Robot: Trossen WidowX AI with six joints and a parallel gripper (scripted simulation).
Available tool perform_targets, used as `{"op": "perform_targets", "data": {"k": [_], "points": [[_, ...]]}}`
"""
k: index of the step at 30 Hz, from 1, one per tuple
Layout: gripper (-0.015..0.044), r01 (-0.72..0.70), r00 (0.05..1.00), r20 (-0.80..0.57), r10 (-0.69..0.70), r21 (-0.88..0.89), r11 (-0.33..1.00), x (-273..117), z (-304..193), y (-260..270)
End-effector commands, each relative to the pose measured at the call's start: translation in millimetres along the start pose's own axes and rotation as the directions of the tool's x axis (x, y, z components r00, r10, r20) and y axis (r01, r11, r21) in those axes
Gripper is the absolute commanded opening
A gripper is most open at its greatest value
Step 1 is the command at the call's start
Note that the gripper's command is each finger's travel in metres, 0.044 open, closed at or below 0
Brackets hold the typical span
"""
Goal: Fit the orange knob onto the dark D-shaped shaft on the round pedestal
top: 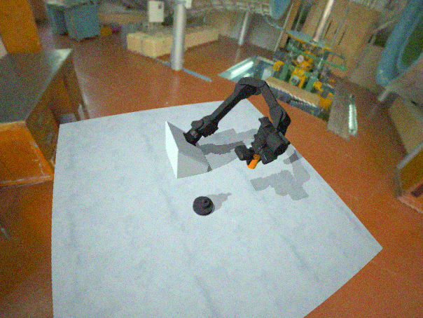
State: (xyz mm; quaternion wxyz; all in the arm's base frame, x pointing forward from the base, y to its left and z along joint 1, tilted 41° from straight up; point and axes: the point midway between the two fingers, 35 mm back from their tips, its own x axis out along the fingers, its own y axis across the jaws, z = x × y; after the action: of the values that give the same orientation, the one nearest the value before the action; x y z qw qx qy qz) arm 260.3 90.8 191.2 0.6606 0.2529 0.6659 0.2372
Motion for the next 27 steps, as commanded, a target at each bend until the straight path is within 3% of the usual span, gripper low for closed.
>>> {"op": "perform_targets", "data": {"k": [1, 27], "points": [[0.0, -0.003, 1.0, 0.018, 0.003, -0.01, 1.0, -5.4, 3.8, -1.3], [0.0, 0.021, 0.999, 0.028, -0.022, 0.024, 0.999, 8.8, 43.4, -74.4]]}}
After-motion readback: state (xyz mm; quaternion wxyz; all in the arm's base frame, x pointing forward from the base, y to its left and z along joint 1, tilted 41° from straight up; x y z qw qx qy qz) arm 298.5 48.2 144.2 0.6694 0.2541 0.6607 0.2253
